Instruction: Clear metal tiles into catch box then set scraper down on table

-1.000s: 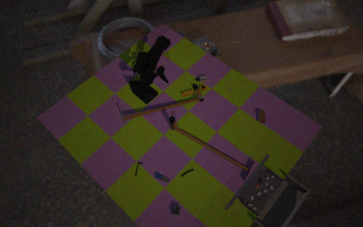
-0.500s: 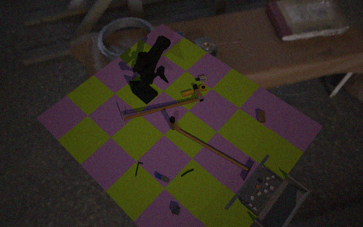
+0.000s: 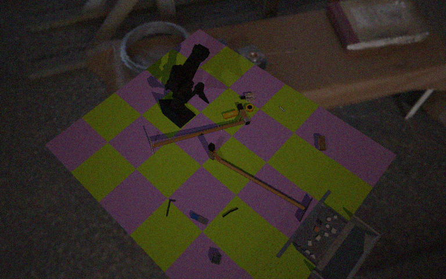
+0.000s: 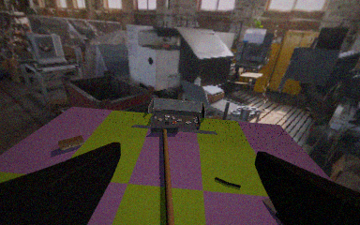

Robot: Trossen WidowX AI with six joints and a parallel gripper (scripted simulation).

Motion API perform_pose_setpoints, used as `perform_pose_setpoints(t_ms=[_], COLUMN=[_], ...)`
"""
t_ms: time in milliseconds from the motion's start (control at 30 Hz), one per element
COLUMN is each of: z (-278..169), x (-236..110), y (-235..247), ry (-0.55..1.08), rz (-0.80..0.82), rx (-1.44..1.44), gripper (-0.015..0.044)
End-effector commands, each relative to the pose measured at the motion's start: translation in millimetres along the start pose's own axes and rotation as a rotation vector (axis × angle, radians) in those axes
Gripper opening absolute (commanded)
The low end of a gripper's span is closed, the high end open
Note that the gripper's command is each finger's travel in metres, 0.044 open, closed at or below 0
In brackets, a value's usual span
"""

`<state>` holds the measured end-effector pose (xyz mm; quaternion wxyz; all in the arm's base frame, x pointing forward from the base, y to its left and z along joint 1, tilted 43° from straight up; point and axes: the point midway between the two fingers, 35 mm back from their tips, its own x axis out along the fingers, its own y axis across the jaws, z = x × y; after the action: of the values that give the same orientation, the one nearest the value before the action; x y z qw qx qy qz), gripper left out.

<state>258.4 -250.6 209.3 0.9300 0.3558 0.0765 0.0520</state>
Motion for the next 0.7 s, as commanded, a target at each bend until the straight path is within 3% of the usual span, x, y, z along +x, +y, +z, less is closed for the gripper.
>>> perform_pose_setpoints(t_ms=[0,667], z=[-2,3], x=[14,71], y=[-2,-13], ry=[0.022,0.141], rz=[-0.006,0.009], rx=[-0.004,0.022], gripper=[0.0440,0.0440])
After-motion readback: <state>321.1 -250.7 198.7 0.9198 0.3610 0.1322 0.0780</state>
